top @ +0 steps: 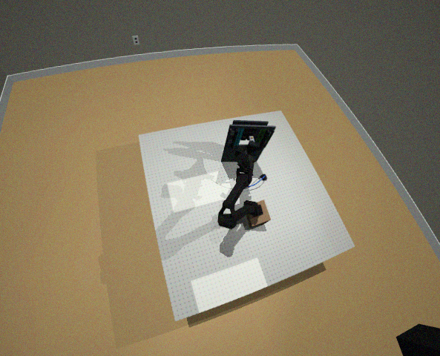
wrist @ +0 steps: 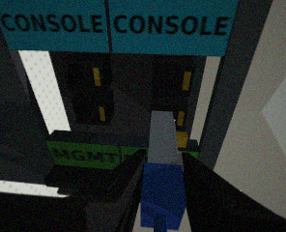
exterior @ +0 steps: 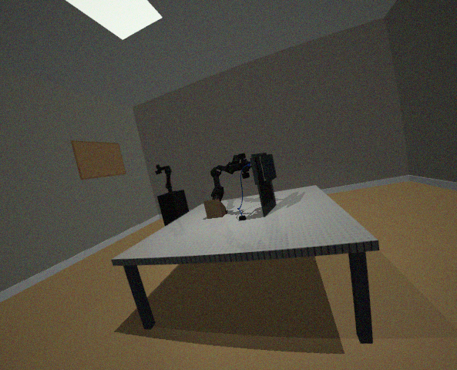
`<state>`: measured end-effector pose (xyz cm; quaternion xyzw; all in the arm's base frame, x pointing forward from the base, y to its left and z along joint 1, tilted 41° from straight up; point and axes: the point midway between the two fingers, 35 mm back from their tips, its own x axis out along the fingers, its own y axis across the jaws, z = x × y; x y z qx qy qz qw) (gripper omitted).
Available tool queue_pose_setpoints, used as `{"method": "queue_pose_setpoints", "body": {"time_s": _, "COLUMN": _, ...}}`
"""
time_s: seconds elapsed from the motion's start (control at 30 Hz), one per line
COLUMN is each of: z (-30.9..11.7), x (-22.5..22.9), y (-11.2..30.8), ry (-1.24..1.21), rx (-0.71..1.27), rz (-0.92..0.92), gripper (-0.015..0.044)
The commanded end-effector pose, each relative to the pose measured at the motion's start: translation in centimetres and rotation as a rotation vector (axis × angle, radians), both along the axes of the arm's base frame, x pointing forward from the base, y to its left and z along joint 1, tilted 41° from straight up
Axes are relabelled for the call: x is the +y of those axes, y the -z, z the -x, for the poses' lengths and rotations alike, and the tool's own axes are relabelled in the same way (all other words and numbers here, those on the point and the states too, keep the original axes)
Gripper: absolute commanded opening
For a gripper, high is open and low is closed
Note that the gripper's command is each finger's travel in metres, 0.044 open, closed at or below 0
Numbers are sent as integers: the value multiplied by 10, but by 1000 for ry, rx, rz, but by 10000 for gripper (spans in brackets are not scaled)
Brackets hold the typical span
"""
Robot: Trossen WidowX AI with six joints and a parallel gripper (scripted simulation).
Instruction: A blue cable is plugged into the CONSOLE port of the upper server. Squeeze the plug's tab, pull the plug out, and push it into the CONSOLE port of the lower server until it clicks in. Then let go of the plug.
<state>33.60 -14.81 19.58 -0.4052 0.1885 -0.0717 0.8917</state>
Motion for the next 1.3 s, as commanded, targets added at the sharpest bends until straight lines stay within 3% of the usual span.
{"method": "queue_pose_setpoints", "body": {"time_s": 0.0, "z": 4, "x": 0, "y": -1, "ry": -1, "rx": -3, "rz": 6, "gripper": 0}}
{"method": "queue_pose_setpoints", "body": {"time_s": 0.27, "z": 6, "x": 1, "y": 2, "ry": -1, "rx": -2, "rz": 6, "gripper": 0}}
{"method": "queue_pose_setpoints", "body": {"time_s": 0.83, "z": 6, "x": 56, "y": 65, "ry": -1, "rx": -5, "rz": 3, "gripper": 0}}
{"method": "queue_pose_setpoints", "body": {"time_s": 1.27, "z": 2, "x": 60, "y": 64, "ry": 13, "rx": 6, "rz": 4, "gripper": 0}}
